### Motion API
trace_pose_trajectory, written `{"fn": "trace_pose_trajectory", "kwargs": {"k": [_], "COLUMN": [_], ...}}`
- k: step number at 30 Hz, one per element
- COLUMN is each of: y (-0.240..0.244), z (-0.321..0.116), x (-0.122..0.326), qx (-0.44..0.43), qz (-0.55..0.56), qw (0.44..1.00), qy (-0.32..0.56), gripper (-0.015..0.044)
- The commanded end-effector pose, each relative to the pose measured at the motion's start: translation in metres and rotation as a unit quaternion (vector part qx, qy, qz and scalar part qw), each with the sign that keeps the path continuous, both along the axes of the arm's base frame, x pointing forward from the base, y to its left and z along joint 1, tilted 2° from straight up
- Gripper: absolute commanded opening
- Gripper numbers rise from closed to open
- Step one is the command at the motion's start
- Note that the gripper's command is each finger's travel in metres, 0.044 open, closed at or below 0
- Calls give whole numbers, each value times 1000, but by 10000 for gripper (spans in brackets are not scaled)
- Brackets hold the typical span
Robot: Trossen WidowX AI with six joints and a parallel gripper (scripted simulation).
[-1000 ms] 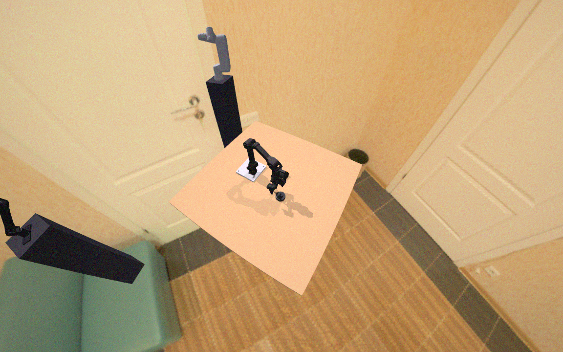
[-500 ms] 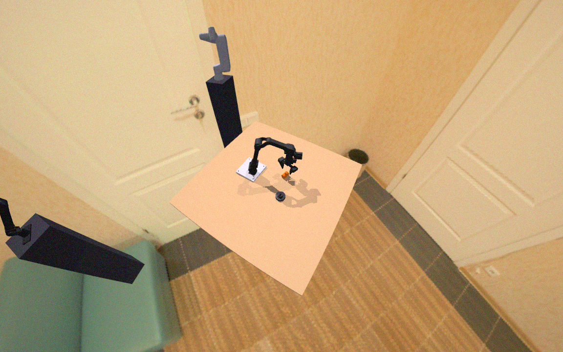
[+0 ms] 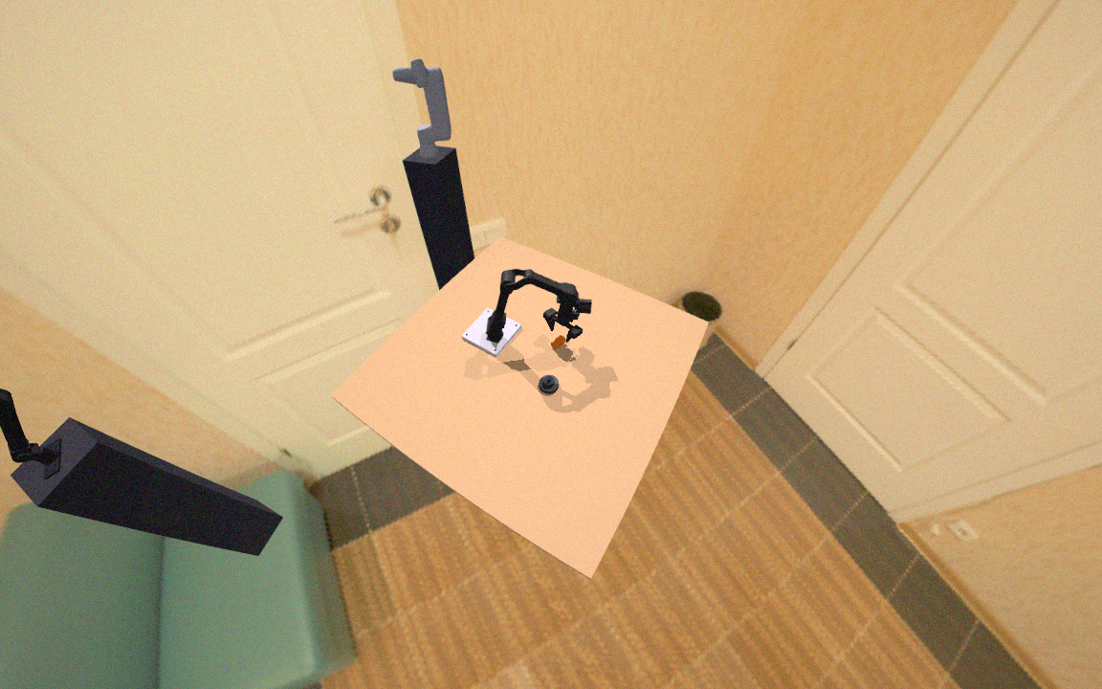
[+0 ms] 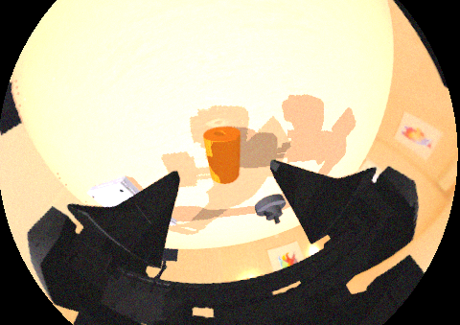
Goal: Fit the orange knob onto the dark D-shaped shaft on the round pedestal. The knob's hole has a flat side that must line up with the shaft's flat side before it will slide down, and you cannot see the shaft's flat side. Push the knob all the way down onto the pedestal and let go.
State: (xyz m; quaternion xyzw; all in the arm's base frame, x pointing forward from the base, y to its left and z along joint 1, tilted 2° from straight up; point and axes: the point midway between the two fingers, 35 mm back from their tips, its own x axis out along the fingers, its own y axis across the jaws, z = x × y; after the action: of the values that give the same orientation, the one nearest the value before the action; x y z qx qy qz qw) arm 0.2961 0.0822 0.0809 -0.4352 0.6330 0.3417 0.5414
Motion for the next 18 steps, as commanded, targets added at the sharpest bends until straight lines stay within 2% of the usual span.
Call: {"fn": "trace_pose_trajectory", "kwargs": {"k": [1,18], "y": [1,0], "z": [-4,-32], "x": [1,2], "qx": [3,3], "qz": [3,2], "qw": [1000,1000], "qy": [-3,-3], "gripper": [440,440]}}
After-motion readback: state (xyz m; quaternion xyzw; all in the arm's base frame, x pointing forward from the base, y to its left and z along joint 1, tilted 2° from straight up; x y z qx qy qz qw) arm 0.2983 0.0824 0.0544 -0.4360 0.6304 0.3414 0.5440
